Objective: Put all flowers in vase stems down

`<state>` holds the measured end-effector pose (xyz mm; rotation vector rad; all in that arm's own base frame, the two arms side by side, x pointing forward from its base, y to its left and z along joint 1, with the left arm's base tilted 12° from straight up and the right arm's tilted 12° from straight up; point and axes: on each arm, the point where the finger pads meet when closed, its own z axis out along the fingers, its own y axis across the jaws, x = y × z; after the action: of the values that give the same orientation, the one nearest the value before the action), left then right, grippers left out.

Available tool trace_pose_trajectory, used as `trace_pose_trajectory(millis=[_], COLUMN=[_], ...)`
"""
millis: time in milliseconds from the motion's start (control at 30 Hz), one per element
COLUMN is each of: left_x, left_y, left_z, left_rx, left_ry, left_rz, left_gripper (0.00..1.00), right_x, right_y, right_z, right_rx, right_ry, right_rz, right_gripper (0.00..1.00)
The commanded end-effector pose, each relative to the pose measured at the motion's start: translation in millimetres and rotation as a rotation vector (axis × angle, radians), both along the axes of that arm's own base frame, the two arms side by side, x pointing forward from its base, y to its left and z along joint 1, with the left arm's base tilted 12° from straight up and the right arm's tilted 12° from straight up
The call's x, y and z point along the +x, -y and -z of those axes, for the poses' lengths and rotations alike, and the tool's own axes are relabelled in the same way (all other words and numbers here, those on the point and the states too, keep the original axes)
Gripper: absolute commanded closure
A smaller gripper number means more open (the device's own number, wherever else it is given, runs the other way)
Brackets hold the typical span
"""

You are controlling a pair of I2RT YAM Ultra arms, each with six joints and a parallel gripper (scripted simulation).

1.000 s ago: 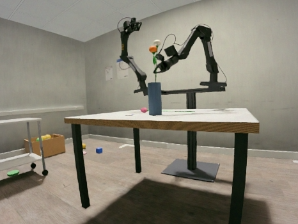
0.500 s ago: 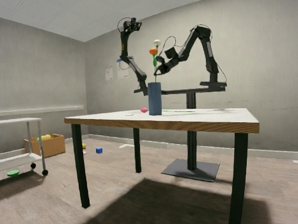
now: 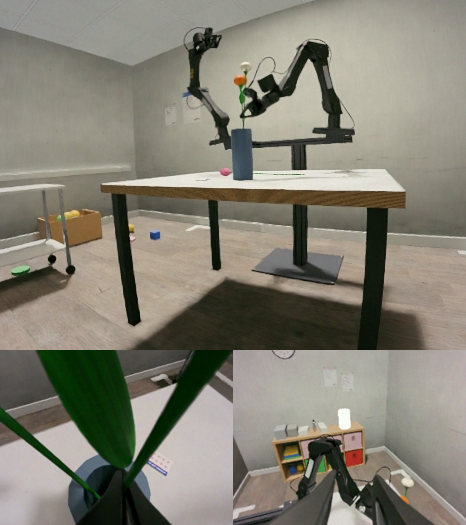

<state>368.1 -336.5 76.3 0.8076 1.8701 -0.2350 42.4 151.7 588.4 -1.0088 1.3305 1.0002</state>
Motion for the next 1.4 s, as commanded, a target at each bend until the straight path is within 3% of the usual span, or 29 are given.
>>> trace_pose_trajectory(millis=[0,233,733,800,867,1367], left_x=[-5.7,-6.5,-8.7,-8.7,-8.8,-9.4], left_y=[7.4,7.8,8.2,8.2,8.4,7.8], left_z=[-4.4,-2.8,2.9,2.9,-3.9,-4.3], left_rx=[-0.011,-0.008,0.001,0.001,-0.009,-0.009], left_ry=[0.015,0.012,0.004,0.004,0.013,0.013], left_rz=[0.030,0.032,0.033,0.033,0.033,0.031], left_gripper=[1.00,0.97,0.47,0.47,0.40,0.40], right_x=[-0.3,-0.3,-0.3,-0.3,-0.3,-0.3], right_y=[-2.3,-2.3,-2.3,-2.3,-2.3,-2.3], right_z=[-6.7,-6.7,-6.7,-6.7,-6.7,-6.7], right_rx=[0.014,0.014,0.014,0.014,0.014,0.014], right_ry=[-0.003,-0.003,-0.003,-0.003,-0.003,-0.003], right_rz=[-0.002,-0.002,-0.002,-0.002,-0.002,-0.002], right_gripper=[0.70,0.70,0.70,0.70,0.70,0.70])
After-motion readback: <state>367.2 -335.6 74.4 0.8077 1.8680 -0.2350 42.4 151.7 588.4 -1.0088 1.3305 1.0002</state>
